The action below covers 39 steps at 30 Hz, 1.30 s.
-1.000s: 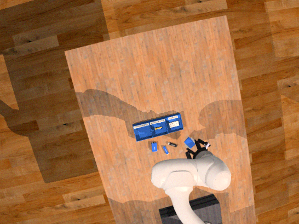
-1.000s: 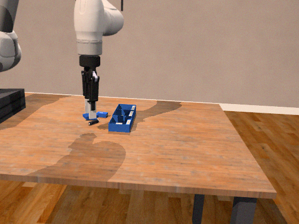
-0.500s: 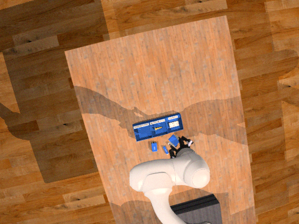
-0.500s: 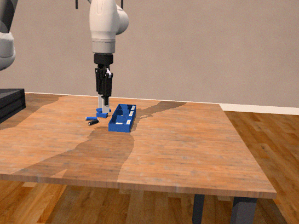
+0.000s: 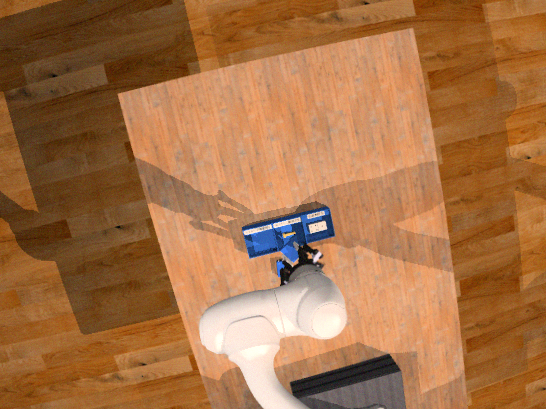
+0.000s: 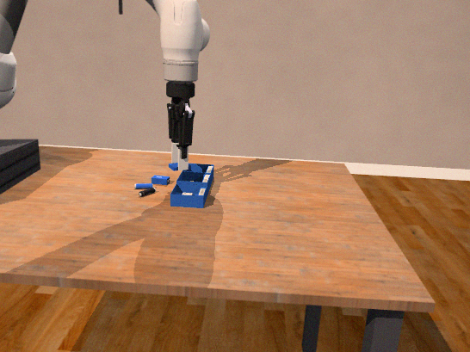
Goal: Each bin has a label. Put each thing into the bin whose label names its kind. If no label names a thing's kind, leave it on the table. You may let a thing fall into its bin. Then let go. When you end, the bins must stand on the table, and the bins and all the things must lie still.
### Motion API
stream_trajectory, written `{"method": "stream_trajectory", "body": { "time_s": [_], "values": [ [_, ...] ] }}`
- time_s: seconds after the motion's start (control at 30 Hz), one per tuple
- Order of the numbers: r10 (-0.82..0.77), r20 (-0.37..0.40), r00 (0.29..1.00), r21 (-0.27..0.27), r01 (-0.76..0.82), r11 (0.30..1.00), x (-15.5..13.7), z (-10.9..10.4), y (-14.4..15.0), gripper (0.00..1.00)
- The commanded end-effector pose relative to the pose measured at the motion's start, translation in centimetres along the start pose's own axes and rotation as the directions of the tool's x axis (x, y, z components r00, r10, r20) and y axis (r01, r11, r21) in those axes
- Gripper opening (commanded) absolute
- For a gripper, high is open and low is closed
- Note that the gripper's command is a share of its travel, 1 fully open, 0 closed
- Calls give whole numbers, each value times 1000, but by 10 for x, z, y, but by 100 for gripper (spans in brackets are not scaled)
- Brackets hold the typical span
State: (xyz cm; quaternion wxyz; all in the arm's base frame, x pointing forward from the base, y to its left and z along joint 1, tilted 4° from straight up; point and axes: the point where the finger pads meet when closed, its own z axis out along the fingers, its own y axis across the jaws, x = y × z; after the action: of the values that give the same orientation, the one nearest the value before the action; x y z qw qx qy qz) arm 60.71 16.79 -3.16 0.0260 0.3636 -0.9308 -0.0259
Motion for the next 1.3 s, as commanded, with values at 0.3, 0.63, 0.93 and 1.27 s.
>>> {"method": "stream_trajectory", "body": {
  "time_s": [0.3, 0.63, 0.93, 1.27],
  "values": [
    [415, 1, 910, -2, -415, 910, -53, 0, 33, 21],
    [554, 0, 833, 1, -554, 833, -75, 0, 46, 21],
    [554, 0, 833, 1, -554, 833, -72, 0, 45, 21],
    [554, 0, 833, 1, -554, 833, -72, 12, 45, 21]
  ]
}}
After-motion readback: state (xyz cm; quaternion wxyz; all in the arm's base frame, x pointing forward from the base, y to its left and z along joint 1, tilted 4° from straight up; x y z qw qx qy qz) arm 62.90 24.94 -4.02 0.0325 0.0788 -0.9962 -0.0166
